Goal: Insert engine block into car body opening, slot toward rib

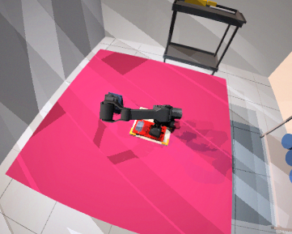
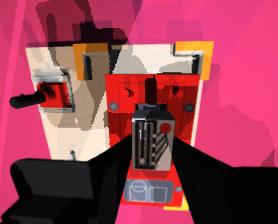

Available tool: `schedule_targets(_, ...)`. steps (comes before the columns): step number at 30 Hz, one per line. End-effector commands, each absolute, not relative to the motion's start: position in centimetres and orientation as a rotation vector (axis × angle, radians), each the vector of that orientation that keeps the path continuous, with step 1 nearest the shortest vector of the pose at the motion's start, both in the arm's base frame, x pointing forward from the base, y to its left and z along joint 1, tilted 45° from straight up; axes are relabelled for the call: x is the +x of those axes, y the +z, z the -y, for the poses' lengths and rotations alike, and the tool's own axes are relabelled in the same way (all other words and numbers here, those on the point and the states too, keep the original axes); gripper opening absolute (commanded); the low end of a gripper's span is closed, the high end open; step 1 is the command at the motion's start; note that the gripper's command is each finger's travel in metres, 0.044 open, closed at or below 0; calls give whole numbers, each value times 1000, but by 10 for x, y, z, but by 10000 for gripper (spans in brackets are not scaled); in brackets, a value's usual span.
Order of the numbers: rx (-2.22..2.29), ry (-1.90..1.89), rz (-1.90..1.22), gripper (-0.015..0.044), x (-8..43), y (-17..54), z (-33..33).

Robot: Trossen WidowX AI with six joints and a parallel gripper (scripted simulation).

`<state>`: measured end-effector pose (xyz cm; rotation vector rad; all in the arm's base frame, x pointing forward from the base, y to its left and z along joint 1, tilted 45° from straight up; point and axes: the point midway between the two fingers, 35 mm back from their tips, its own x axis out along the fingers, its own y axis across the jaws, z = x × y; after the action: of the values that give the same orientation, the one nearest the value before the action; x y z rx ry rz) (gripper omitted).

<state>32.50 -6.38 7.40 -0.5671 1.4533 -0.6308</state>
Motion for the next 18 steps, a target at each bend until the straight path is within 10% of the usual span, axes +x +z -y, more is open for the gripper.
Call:
schedule_targets(1,-564,-640,-1445,159,326,75,64)
schedule_targets(18,-593,-614,-1460,159,325,75,64)
